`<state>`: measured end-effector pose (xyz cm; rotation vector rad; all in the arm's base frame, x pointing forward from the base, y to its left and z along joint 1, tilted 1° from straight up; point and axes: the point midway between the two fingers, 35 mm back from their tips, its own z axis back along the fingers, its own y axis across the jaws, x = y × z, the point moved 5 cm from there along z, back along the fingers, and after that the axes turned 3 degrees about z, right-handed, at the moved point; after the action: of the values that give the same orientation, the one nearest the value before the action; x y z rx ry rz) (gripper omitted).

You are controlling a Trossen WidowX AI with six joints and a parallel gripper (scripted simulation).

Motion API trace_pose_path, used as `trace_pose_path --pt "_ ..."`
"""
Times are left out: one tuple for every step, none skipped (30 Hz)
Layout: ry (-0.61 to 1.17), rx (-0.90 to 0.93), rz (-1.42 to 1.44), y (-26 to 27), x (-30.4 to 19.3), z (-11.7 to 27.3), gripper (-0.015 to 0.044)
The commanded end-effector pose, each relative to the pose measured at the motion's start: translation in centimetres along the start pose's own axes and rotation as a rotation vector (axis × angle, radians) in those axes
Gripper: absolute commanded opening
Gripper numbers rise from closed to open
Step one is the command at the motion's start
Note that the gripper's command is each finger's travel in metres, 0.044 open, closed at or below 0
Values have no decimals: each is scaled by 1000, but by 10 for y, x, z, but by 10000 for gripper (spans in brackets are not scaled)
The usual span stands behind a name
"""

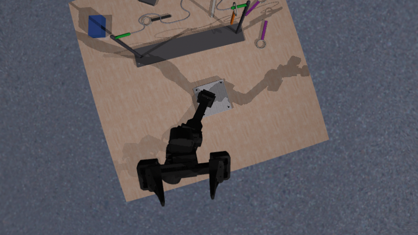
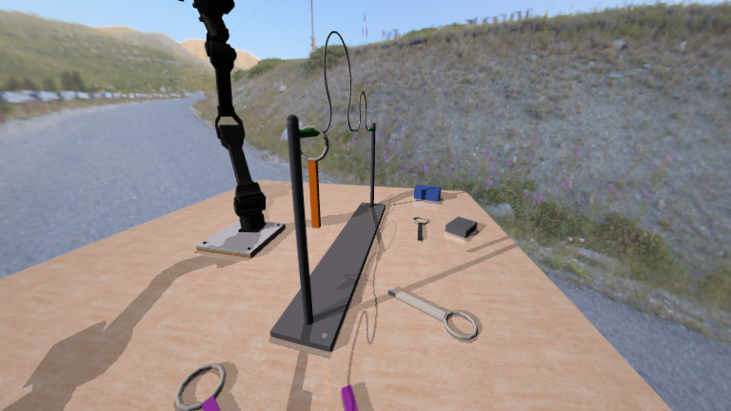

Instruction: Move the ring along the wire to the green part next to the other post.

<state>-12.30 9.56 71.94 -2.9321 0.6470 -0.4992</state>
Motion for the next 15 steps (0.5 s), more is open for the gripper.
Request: trace_pose_path --pt "-5 -3 -4 0 3 0 374" --pt "-20 -10 -16 2 11 1 347" --pt "-44 -22 -36 4 24 3 321" --pt "-75 -35 -61 8 40 6 295" --pt "-107 -46 -86 12 55 10 269" --pt "-139 -55 -112 16 71 13 242" --pt "-164 -61 -131 19 82 16 216" --pt "-182 -65 -146 22 90 19 190" --pt "-205 -69 -164 25 100 22 164" --pt "-230 -72 -184 29 111 26 160" --pt "-259 -75 -207 34 123 30 160" --pt "-291 -77 -232 39 136 36 160" --pt "-326 -77 -259 45 150 42 160" --pt "-361 -75 -287 52 163 48 160" --pt "-396 -71 -315 58 176 55 160"
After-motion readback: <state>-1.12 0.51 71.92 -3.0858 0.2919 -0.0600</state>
